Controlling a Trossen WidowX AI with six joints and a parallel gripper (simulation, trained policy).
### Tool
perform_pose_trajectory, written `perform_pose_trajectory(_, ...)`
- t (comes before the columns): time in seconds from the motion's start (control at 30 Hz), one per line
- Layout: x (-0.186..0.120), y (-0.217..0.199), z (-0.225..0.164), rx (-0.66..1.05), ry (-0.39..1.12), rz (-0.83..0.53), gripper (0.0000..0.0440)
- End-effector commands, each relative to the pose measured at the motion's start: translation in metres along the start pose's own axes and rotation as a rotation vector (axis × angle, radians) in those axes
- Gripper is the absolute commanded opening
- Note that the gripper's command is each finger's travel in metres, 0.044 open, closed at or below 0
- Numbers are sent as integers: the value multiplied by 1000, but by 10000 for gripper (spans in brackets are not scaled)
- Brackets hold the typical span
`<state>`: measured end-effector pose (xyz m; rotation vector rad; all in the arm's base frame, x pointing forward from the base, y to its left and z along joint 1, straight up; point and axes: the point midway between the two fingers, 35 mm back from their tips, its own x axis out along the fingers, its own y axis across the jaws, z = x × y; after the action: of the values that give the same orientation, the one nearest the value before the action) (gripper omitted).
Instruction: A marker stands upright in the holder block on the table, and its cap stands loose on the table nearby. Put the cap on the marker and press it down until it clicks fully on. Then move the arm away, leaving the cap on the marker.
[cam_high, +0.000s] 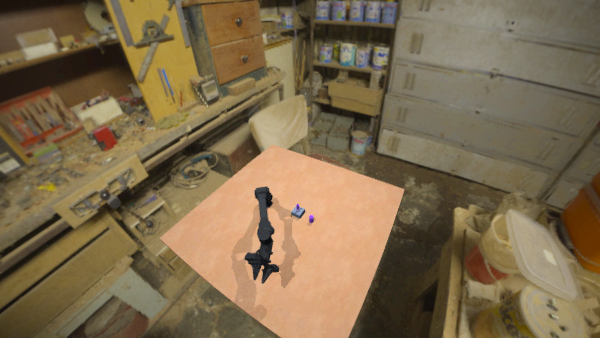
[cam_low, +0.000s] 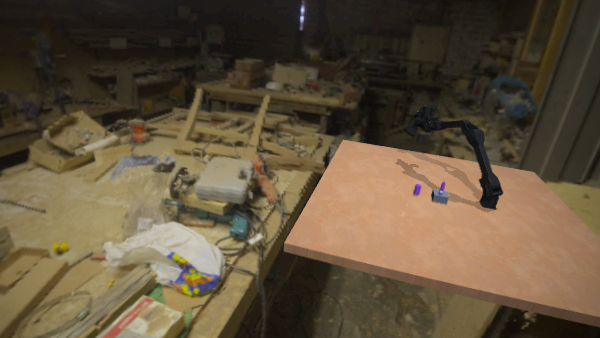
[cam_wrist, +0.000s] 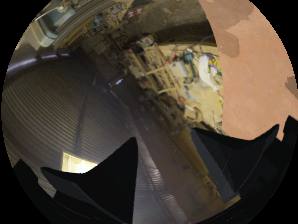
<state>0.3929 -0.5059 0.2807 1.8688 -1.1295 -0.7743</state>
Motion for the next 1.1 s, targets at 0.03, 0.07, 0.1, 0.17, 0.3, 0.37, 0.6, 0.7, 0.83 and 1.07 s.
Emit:
perform_pose_trajectory(0.03,-10,-6,-12,13,-12,-31,255)
perform_pose_trajectory(0.07,-12,-8,-14,16,-15,-39,256)
perform_pose_trajectory(0.1,-14,-10,-16,18,-17,-47,258)
perform_pose_trajectory(0.17,-18,-14,-21,22,-23,-64,260)
perform_pose_trajectory(0.3,-27,-22,-29,31,-33,-97,265)
perform_pose_trajectory(0.37,-31,-26,-33,35,-38,-114,267)
perform_pose_trajectory(0.6,-46,-40,-46,47,-55,-175,275)
perform_pose_trajectory(0.7,-53,-47,-51,52,-63,-201,279)
perform_pose_trajectory(0.83,-63,-56,-58,58,-72,-236,283)
perform_pose_trajectory(1.07,-80,-72,-69,68,-89,-299,289)
